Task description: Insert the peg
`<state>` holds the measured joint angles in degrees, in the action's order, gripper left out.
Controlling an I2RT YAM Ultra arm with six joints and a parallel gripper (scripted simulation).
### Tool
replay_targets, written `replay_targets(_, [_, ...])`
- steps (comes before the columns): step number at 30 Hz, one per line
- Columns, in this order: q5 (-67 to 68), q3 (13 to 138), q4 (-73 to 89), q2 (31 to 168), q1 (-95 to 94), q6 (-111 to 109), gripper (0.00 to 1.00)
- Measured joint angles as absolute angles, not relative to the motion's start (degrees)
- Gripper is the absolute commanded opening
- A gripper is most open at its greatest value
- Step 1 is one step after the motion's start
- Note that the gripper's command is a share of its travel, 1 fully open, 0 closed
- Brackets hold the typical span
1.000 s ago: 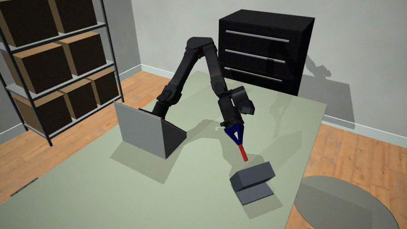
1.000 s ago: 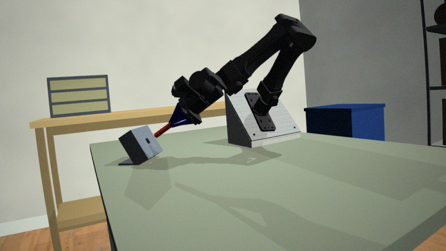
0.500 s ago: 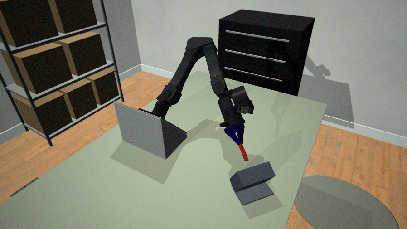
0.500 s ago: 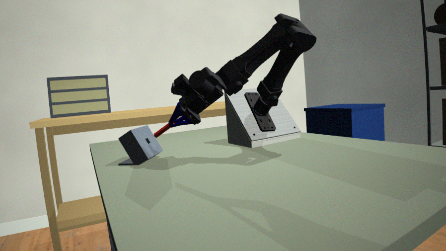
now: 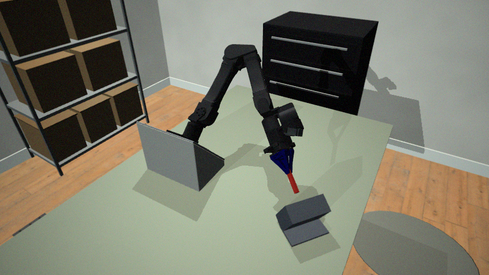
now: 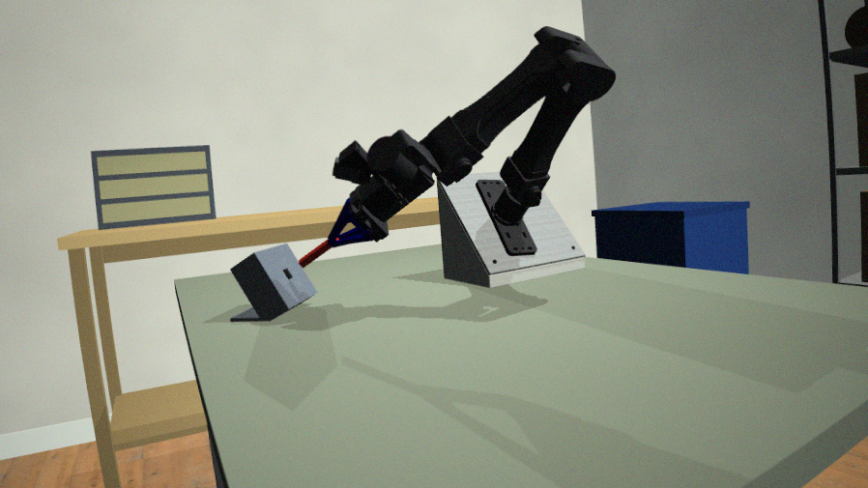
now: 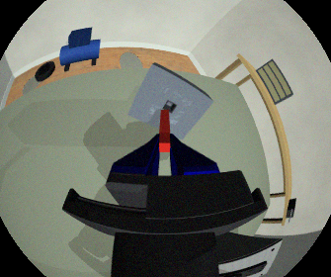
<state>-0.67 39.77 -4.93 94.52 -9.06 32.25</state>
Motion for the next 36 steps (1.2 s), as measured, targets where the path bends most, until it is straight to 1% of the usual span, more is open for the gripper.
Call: replay_targets(36, [-1.6, 39.8, -6.1, 95.2, -8.5, 50.7, 0.00])
